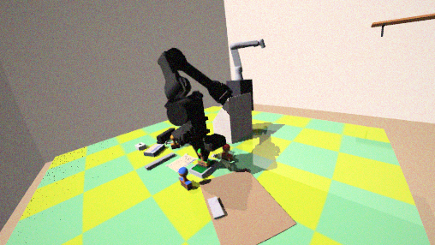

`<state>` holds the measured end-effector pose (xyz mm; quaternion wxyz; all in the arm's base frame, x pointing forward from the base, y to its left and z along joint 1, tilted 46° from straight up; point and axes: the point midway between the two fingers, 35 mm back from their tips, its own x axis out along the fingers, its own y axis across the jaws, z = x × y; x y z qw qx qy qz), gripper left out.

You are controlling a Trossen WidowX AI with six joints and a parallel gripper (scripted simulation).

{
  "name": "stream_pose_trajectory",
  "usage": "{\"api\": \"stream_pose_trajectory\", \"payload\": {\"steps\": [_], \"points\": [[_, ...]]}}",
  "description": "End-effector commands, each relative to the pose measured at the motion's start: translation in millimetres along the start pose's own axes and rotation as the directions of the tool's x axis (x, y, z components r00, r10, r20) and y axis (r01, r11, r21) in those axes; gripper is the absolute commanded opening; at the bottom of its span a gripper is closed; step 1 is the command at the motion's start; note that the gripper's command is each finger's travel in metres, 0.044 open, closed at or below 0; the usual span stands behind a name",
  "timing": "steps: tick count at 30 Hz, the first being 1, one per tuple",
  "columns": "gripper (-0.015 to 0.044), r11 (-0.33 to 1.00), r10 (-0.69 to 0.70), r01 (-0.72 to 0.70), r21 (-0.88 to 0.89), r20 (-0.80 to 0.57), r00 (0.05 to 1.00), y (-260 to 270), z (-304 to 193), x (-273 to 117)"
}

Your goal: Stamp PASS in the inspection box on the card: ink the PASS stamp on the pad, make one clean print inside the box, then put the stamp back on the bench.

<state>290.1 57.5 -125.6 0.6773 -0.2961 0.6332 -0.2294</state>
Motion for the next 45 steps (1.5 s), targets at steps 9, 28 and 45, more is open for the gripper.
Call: {"api": "stream_pose_trajectory", "payload": {"steps": [9,28,45], "points": [[0.0,1.0,-0.003,0.003,0.002,0.002,1.0,-0.8,0.9,0.3],[0.0,1.0,-0.003,0.003,0.002,0.002,1.0,-0.5,0.9,-8.7],[0.0,1.0,0.0,0.0,0.002,0.002,1.0,0.9,1.9,-35.1]]}}
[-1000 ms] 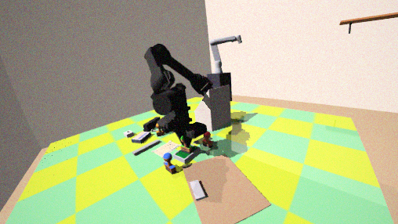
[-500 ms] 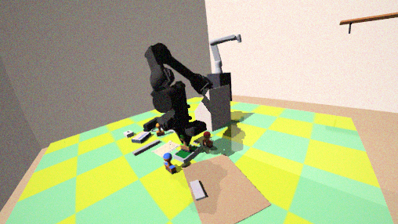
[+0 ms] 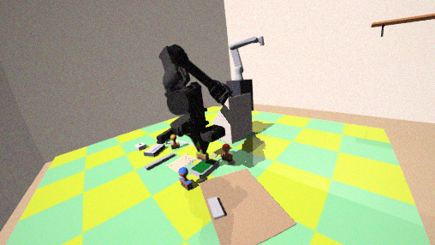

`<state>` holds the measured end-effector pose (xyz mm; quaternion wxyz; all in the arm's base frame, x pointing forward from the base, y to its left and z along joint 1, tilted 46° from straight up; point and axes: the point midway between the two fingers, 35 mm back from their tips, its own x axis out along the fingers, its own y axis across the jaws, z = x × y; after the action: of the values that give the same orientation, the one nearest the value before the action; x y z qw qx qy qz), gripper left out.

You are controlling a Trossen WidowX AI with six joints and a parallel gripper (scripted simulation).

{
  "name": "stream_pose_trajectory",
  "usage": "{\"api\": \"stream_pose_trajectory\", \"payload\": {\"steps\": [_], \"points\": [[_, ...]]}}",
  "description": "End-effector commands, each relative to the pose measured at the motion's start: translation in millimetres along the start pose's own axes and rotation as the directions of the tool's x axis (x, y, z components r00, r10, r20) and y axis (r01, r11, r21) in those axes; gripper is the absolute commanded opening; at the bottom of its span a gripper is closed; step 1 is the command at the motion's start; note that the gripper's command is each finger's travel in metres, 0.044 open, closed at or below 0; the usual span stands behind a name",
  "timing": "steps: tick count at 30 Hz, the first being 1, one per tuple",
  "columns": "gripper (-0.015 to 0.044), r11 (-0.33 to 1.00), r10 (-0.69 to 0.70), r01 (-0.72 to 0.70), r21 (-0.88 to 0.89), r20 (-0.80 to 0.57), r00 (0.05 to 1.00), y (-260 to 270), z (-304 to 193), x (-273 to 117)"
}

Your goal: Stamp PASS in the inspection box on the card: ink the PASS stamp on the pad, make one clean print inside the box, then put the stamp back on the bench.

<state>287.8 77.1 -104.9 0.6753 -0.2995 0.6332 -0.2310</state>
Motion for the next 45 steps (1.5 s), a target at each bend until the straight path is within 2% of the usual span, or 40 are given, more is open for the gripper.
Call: {"api": "stream_pose_trajectory", "payload": {"steps": [1,17,31,45], "points": [[0.0,1.0,0.007,-0.007,0.006,0.004,1.0,1.0,1.5,-8.2],[0.0,1.0,0.007,-0.007,-0.013,0.003,1.0,-0.3,1.1,-29.1],[0.0,0.913,0.005,-0.004,-0.408,-0.001,1.0,-27.5,11.4,-30.3],[0.0,0.674,-0.001,-0.003,-0.739,-0.005,1.0,-56.3,19.4,-30.7]]}}
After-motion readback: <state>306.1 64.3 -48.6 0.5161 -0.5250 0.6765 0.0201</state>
